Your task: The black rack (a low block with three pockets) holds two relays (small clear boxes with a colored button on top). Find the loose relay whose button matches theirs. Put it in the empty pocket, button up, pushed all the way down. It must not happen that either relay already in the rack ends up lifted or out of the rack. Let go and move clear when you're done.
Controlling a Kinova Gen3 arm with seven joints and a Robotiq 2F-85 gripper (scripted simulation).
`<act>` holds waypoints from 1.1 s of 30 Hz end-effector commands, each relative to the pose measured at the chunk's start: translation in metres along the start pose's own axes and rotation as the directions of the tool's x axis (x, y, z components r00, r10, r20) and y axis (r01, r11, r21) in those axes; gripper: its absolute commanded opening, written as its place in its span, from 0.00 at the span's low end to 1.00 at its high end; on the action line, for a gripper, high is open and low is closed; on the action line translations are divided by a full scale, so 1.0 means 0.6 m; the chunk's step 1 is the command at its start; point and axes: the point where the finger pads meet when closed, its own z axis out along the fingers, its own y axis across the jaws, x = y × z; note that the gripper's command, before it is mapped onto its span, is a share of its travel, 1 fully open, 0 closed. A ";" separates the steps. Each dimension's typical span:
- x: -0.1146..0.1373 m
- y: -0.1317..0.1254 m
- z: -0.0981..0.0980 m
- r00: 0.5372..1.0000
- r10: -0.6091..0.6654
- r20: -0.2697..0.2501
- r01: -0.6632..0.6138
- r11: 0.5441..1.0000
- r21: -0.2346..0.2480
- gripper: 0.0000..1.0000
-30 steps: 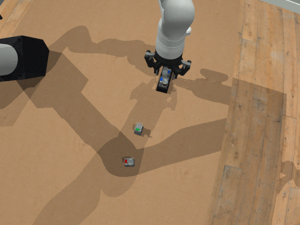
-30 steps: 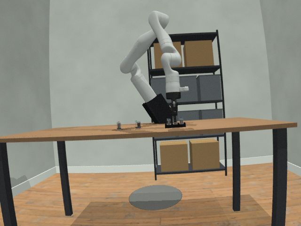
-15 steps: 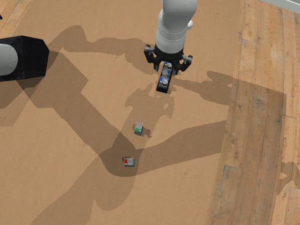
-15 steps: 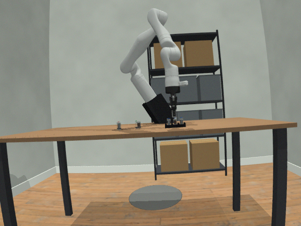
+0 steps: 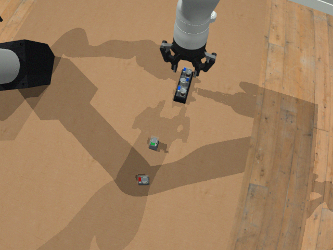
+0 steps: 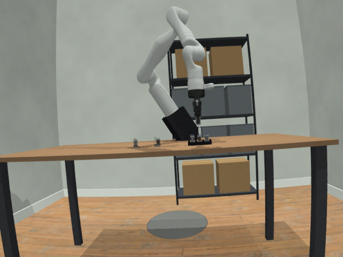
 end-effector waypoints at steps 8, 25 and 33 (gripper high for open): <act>0.005 0.002 -0.017 1.000 -0.002 -0.007 0.002 1.000 -0.006 0.53; 0.005 0.002 -0.017 1.000 -0.002 -0.007 0.002 1.000 -0.006 0.53; 0.005 0.002 -0.017 1.000 -0.002 -0.007 0.002 1.000 -0.006 0.53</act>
